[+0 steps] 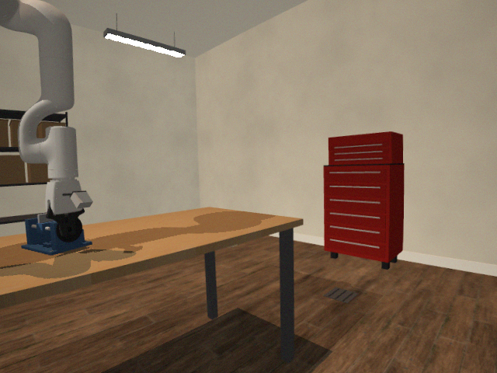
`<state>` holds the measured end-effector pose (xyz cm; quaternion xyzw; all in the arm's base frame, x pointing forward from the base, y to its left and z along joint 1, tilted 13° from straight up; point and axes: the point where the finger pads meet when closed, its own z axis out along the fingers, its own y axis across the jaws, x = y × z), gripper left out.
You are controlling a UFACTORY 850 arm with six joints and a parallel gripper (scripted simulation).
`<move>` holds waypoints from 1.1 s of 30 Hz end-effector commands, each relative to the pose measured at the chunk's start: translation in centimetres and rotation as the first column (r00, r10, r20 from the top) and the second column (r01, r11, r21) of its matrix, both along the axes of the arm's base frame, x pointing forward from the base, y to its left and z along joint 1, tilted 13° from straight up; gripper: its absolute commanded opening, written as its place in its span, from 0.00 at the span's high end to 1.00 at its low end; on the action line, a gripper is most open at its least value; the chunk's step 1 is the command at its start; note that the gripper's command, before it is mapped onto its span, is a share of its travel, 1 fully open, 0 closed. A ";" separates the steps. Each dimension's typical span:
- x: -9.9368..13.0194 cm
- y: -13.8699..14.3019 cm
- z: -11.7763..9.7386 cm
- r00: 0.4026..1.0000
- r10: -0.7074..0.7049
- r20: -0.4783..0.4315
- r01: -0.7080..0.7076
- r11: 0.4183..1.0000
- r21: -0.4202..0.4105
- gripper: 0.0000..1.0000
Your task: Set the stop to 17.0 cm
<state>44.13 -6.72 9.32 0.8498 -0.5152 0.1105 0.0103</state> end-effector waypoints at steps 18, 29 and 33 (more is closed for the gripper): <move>0.1 0.1 0.5 1.000 0.000 0.000 0.000 1.000 -0.001 0.94; 0.2 0.2 0.8 1.000 0.000 0.000 0.000 1.000 -0.001 0.94; 0.2 0.3 1.0 1.000 0.000 0.000 0.000 1.000 -0.001 0.94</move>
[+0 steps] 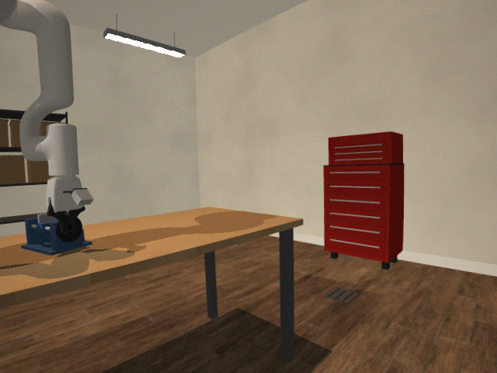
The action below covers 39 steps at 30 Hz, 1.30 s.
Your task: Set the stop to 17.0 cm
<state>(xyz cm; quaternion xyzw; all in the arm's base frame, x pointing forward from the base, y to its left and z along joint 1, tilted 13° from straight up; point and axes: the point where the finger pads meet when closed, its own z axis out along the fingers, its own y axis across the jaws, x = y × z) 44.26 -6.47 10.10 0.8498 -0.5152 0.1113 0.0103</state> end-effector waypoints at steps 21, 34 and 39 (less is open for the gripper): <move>0.8 0.7 1.3 1.000 0.000 -0.001 0.000 1.000 0.000 0.94; 3.2 2.0 1.7 1.000 0.000 -0.001 0.000 1.000 0.000 0.94; 5.0 2.5 0.2 1.000 0.000 -0.001 0.000 1.000 0.000 0.94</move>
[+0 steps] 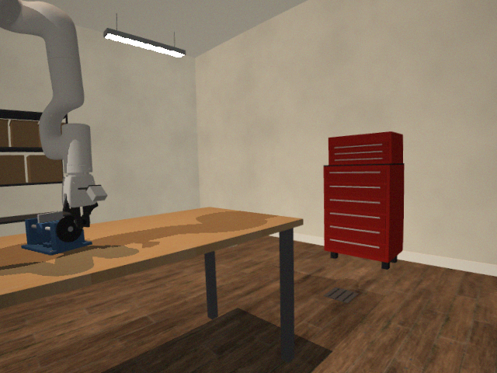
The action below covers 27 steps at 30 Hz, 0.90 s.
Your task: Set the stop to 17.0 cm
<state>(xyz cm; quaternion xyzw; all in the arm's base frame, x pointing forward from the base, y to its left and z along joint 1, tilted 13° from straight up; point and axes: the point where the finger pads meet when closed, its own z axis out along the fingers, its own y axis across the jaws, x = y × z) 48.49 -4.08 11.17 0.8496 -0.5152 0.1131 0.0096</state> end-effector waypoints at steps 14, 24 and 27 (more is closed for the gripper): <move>1.2 -0.1 -3.1 1.000 0.000 -0.005 0.000 1.000 0.001 0.94; 0.9 -0.5 -4.0 1.000 0.000 -0.005 0.000 1.000 0.001 0.94; 0.7 -0.7 -4.3 1.000 0.000 -0.005 0.000 1.000 0.001 0.94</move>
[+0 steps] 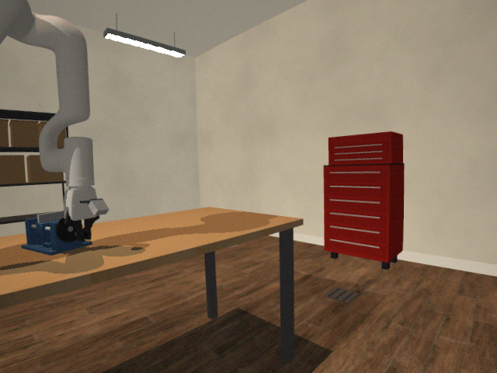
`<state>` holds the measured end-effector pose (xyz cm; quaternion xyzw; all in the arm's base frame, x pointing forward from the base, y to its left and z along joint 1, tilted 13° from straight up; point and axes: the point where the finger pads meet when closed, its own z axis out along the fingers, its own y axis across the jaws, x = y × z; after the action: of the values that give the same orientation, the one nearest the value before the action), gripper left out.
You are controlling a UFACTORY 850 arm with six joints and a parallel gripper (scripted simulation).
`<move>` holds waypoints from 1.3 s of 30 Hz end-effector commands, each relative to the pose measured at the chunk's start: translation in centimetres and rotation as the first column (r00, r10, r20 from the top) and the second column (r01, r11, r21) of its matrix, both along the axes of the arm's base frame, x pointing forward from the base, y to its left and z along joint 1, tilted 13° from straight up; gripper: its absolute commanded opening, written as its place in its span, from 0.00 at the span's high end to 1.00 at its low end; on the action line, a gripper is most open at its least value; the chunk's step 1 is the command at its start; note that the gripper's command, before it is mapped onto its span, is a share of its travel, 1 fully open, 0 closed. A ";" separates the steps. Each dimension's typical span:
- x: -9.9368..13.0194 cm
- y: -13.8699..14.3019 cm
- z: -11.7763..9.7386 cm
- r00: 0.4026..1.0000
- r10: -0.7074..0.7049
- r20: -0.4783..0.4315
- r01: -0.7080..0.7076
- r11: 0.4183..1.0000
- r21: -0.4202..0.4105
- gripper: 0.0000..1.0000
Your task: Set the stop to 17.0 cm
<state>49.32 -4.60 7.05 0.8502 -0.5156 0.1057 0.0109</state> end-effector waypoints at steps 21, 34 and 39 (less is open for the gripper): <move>-2.5 -1.6 -1.2 1.000 0.000 0.009 0.000 1.000 -0.005 0.94; -5.0 -2.3 1.1 1.000 0.000 0.009 0.000 1.000 -0.005 0.94; -5.1 -2.3 1.7 1.000 0.000 0.009 0.000 1.000 -0.005 0.94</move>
<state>44.23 -6.89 8.37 0.8497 -0.5151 0.1118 0.0095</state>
